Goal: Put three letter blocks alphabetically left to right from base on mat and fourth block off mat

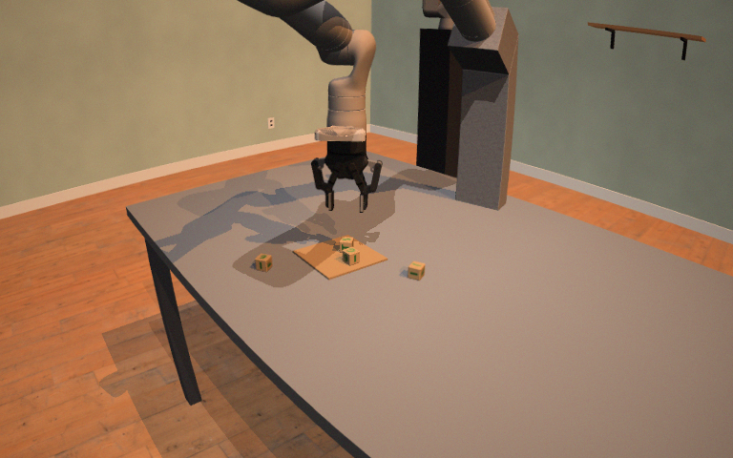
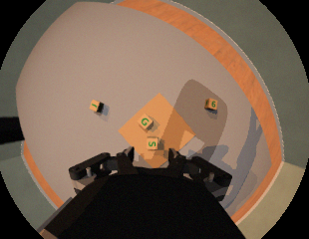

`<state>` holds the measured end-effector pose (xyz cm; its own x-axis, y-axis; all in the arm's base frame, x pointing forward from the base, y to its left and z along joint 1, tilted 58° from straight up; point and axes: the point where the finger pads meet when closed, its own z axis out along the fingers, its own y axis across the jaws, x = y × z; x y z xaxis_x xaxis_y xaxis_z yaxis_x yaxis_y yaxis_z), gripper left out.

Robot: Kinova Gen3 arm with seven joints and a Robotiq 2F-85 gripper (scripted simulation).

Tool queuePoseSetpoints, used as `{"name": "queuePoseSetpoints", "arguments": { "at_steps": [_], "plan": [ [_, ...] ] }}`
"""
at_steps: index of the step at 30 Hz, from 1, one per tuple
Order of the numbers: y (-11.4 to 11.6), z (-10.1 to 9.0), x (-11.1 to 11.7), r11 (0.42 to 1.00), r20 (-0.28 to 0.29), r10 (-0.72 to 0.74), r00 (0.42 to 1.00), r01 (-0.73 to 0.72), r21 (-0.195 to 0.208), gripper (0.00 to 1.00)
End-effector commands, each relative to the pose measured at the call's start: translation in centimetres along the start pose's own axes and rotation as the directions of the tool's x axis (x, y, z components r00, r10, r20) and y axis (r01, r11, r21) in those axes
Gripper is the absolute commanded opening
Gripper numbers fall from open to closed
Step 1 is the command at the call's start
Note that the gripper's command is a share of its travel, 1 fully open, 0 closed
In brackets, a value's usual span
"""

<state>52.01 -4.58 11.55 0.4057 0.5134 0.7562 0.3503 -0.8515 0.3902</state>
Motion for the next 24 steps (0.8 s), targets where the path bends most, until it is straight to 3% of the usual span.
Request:
{"name": "queuePoseSetpoints", "arguments": {
  "at_steps": [1,24],
  "plan": [
    [0.0,0.1,0.0,1.0,0.0,-0.001,1.0,0.001,0.0,0.62],
    [0.0,2.9,-0.1,1.0,0.001,-0.001,1.0,0.001,0.001,0.62]
  ]
}}
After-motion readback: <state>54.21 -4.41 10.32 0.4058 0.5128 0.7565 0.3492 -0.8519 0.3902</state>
